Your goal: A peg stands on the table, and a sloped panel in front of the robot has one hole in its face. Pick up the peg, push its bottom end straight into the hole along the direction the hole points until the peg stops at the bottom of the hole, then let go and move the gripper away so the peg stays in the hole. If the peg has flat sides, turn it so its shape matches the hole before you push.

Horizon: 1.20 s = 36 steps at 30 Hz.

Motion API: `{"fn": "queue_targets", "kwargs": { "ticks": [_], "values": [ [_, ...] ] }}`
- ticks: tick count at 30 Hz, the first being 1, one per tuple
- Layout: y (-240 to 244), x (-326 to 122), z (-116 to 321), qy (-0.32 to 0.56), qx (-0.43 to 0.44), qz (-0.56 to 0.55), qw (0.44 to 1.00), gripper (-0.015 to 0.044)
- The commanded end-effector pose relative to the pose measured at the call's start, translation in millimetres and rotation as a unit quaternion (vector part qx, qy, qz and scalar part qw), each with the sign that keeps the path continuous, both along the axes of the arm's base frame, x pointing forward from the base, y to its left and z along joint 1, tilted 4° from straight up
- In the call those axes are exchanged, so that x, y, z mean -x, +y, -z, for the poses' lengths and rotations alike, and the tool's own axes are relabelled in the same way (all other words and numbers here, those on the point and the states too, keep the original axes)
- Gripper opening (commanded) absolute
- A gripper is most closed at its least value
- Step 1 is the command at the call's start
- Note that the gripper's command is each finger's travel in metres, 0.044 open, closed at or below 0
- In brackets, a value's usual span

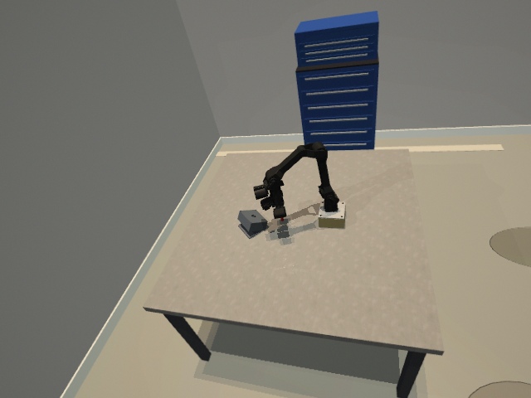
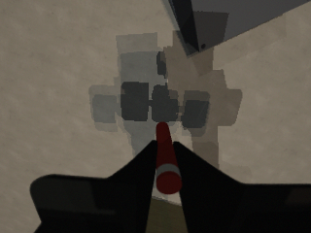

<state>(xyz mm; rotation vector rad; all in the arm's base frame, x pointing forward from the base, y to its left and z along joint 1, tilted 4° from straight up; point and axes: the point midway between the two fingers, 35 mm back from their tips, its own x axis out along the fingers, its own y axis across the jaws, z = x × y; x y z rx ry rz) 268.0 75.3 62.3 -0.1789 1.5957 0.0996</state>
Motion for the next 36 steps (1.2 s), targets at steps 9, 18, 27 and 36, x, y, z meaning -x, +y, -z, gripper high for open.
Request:
{"fn": "queue_targets", "kwargs": {
  "ticks": [9,18,27,36],
  "values": [
    [-2.0,-6.0,-14.1,-0.014,-0.012,0.025,1.000,0.0000],
    [-7.1,-16.2,-17.7,-0.028,-0.034,0.065,0.997,0.0000],
    [-13.1,-26.4,-21.9,-0.041,-0.055,0.103,0.992,0.0000],
    [-19.8,-36.6,-26.5,-0.055,-0.077,0.141,0.985,0.0000]
  ]
}}
